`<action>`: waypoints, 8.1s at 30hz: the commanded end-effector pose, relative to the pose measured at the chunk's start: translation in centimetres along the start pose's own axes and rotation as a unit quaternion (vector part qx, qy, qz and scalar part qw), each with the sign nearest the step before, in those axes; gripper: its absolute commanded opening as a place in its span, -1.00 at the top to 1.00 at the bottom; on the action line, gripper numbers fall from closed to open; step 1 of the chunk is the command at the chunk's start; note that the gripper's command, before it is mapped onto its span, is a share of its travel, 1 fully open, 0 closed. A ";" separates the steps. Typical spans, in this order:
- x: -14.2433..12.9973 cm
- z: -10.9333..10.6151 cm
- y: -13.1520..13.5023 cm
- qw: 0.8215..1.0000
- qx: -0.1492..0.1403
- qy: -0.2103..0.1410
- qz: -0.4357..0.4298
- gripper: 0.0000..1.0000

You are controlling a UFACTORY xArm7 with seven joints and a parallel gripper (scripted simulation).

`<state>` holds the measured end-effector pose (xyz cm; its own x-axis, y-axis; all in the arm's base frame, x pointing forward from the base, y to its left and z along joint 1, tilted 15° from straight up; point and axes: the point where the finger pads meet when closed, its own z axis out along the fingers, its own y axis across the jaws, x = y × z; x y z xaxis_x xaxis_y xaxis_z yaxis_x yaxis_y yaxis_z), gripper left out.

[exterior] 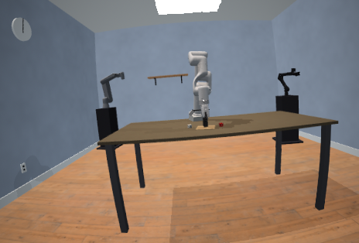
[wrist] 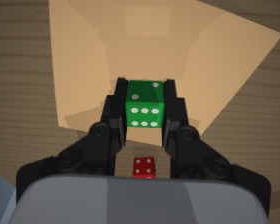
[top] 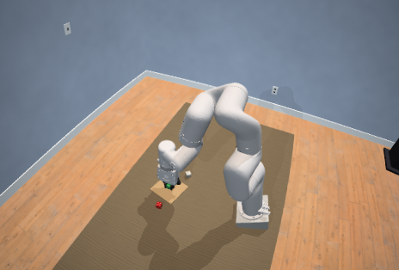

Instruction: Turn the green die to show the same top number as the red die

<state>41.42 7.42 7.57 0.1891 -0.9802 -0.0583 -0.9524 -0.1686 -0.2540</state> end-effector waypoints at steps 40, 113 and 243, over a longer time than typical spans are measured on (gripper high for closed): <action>-0.1 -0.1 -0.3 1.000 0.002 0.000 0.000 0.58; -0.1 0.3 -0.3 1.000 0.002 0.000 0.000 0.58; -0.1 -8.2 -0.1 1.000 0.002 0.000 0.001 -1.00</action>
<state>39.47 6.66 15.80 0.1884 -0.9804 -0.0583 -0.9524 -0.1679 -0.2545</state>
